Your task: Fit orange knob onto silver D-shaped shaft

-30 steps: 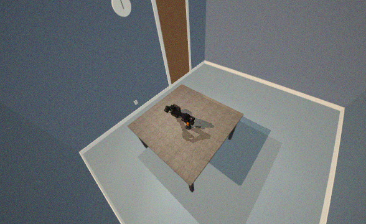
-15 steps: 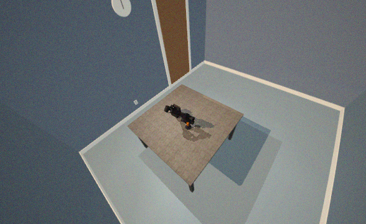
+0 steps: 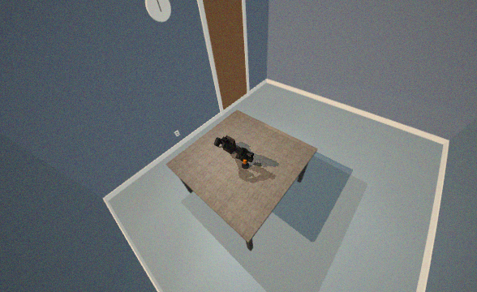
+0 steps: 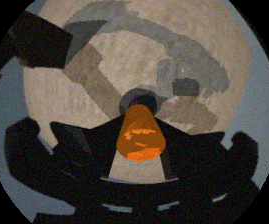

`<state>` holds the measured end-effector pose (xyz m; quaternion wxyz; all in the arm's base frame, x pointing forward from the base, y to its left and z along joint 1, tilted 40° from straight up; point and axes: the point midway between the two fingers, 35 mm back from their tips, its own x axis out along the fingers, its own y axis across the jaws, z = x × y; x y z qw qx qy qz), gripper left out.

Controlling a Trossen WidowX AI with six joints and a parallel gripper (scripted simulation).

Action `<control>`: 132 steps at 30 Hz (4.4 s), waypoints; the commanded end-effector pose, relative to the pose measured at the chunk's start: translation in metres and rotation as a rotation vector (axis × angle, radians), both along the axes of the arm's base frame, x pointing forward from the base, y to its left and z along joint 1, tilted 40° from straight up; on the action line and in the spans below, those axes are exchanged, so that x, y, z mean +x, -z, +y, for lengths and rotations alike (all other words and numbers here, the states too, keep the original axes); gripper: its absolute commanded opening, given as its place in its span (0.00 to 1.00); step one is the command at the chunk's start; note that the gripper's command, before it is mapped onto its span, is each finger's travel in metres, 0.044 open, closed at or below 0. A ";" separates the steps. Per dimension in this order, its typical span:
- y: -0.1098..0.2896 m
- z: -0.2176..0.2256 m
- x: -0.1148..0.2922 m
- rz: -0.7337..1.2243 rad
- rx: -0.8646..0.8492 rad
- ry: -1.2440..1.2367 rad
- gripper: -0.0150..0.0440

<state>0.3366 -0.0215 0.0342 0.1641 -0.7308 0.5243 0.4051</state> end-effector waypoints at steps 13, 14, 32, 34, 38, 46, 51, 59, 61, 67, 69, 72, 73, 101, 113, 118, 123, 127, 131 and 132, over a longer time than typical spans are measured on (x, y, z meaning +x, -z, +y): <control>0.000 -0.002 0.002 -0.004 -0.003 -0.004 0.25; 0.000 -0.001 0.002 -0.004 -0.003 -0.004 0.25; -0.001 0.002 0.001 0.128 -0.029 -0.164 0.25; -0.001 0.001 0.001 0.128 -0.029 -0.164 0.25; -0.001 0.000 0.001 0.128 -0.029 -0.164 0.25; 0.001 -0.002 0.001 0.128 -0.029 -0.164 0.25; 0.001 -0.001 0.001 0.128 -0.029 -0.164 0.25; -0.002 0.003 -0.001 0.145 -0.032 -0.184 0.25; -0.002 0.003 -0.001 0.183 -0.040 -0.229 0.25; -0.001 0.003 0.001 0.261 -0.055 -0.324 0.25; -0.001 0.003 0.001 0.261 -0.055 -0.324 0.25; -0.001 0.002 0.002 0.261 -0.055 -0.324 0.25; -0.001 0.002 0.002 0.261 -0.055 -0.324 0.25; 0.001 -0.001 -0.001 0.262 -0.056 -0.324 0.25; -0.004 0.001 0.000 0.316 -0.066 -0.389 0.25; -0.004 0.001 0.003 0.394 -0.082 -0.484 0.25; -0.002 0.000 0.004 0.394 -0.082 -0.484 0.25; -0.002 0.000 0.003 0.394 -0.082 -0.484 0.25; -0.002 0.000 0.003 0.394 -0.082 -0.484 0.25; -0.002 0.000 0.002 0.394 -0.082 -0.484 0.25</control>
